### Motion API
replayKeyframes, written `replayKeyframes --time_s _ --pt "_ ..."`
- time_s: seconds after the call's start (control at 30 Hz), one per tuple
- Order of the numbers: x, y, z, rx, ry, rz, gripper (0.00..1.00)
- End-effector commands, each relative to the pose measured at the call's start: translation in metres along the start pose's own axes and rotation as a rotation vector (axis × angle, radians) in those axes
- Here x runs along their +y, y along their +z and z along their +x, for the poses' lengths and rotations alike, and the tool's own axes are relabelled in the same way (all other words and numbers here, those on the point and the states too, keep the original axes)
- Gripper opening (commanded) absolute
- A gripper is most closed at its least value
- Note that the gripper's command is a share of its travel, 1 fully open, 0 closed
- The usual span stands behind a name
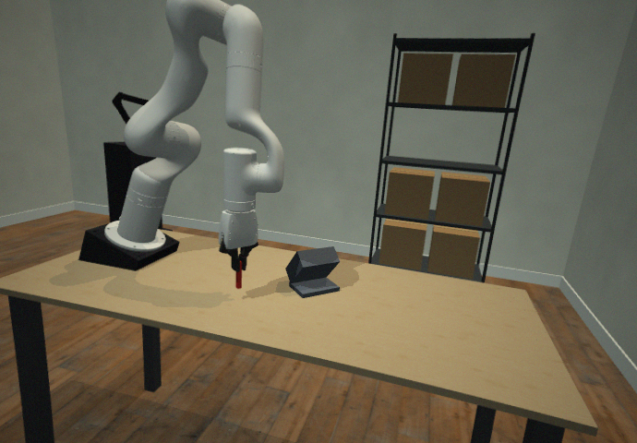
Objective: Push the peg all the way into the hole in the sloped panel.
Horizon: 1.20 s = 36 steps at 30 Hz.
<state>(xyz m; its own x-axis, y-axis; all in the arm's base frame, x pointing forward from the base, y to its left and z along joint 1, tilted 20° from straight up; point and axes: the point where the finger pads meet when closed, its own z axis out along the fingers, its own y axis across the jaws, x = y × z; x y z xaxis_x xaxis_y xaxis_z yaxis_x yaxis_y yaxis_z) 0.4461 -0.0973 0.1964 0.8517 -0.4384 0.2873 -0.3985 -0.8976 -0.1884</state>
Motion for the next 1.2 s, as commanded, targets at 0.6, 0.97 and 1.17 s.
replayKeyframes --time_s 0.6,0.97,1.17 --pt "-0.027 -0.043 0.018 0.017 -0.030 0.026 0.00" --pt "-0.072 -0.057 0.050 0.090 -0.071 0.059 0.00" --pt "-0.088 -0.063 0.066 0.147 -0.082 0.065 0.00"
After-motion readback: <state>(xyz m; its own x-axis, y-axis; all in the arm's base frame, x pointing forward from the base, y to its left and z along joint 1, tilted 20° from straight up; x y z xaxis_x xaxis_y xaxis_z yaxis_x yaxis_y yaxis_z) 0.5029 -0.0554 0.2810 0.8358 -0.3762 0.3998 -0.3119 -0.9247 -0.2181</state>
